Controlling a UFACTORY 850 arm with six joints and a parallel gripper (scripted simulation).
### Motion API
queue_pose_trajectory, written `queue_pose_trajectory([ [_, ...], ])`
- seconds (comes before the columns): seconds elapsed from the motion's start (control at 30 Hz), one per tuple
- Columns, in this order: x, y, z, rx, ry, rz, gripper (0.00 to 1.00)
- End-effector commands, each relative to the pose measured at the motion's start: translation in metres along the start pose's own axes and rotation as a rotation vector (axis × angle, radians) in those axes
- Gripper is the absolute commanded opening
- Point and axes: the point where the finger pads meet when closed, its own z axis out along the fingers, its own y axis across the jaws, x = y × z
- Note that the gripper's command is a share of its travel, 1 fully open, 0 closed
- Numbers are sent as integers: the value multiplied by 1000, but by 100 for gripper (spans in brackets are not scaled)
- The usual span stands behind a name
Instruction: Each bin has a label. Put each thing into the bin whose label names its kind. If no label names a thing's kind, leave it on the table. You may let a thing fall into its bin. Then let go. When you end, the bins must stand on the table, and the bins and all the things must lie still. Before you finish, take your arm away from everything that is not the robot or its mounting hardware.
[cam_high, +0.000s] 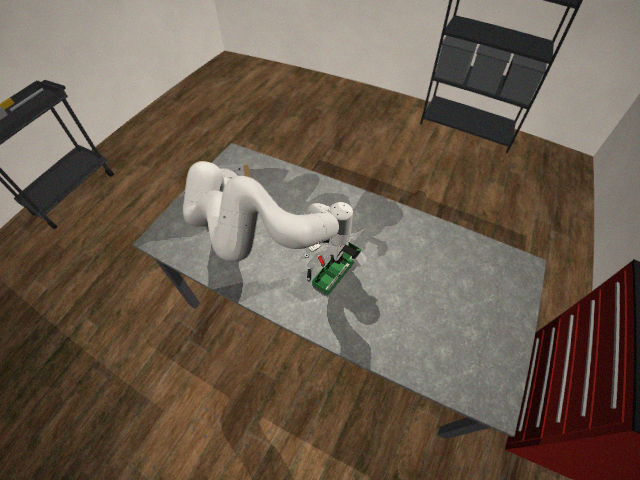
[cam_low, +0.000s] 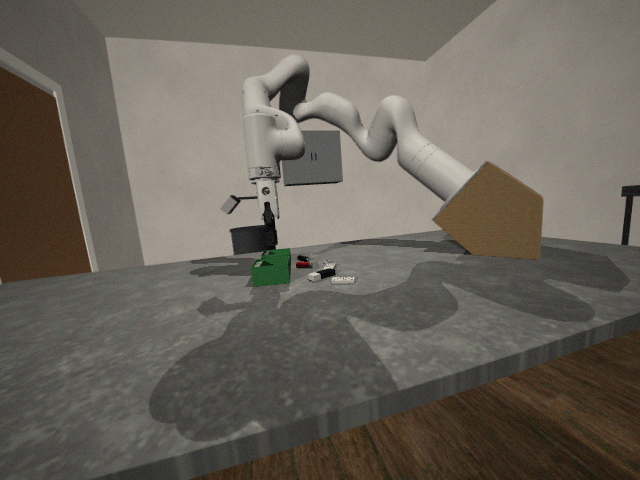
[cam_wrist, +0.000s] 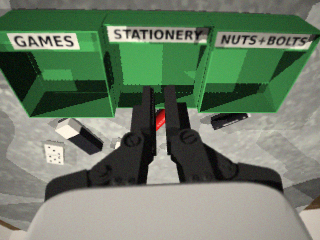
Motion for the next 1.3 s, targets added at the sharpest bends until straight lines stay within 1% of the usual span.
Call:
queue_pose_trajectory([
  [0.0,0,-10,-1,0,1,0,7],
  [0.17,-1,-35,-1,0,1,0,7],
  [0.23,-1,-35,-1,0,1,0,7],
  [0.57,-3,-84,-1,1,1,0,7],
  [0.8,-3,-84,1,1,1,0,7],
  [1.27,-3,-84,39,0,1,0,7],
])
